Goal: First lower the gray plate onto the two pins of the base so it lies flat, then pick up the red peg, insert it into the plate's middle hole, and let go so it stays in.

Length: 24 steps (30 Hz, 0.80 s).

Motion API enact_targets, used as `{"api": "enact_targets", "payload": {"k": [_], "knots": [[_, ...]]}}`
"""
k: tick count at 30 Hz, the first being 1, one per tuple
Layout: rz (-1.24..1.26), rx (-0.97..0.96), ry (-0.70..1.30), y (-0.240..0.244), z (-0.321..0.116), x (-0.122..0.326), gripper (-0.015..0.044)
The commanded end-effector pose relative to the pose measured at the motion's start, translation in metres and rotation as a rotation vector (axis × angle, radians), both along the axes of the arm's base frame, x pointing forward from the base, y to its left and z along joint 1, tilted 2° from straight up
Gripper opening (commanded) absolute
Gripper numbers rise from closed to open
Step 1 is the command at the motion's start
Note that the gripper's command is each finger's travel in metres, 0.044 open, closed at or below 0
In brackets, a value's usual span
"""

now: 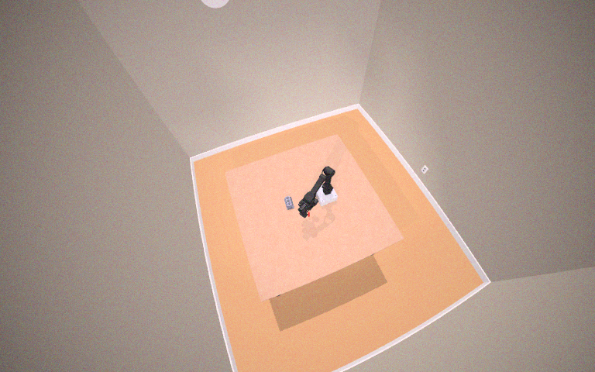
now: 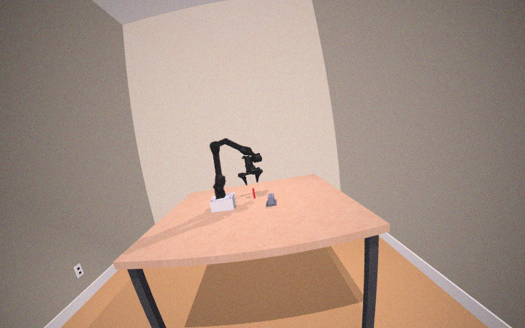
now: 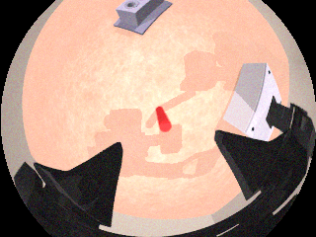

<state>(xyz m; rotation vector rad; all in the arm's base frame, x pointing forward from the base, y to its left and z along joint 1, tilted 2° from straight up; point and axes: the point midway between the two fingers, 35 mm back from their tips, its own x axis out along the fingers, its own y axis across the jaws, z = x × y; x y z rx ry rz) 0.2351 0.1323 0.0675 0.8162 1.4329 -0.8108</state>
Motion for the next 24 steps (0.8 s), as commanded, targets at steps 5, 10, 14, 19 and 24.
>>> {"api": "enact_targets", "payload": {"k": [5, 10, 14, 19, 24], "knots": [[-0.002, 0.006, -0.003, 0.000, -0.019, 0.000, 0.0440], [-0.002, 0.006, -0.003, 0.000, -0.023, 0.000, 0.0440], [-0.002, 0.006, -0.003, 0.000, -0.029, 0.001, 0.0440], [-0.002, 0.006, -0.003, 0.001, -0.037, 0.001, 0.0440], [-0.002, 0.006, -0.003, 0.001, -0.046, 0.001, 0.0440]]}}
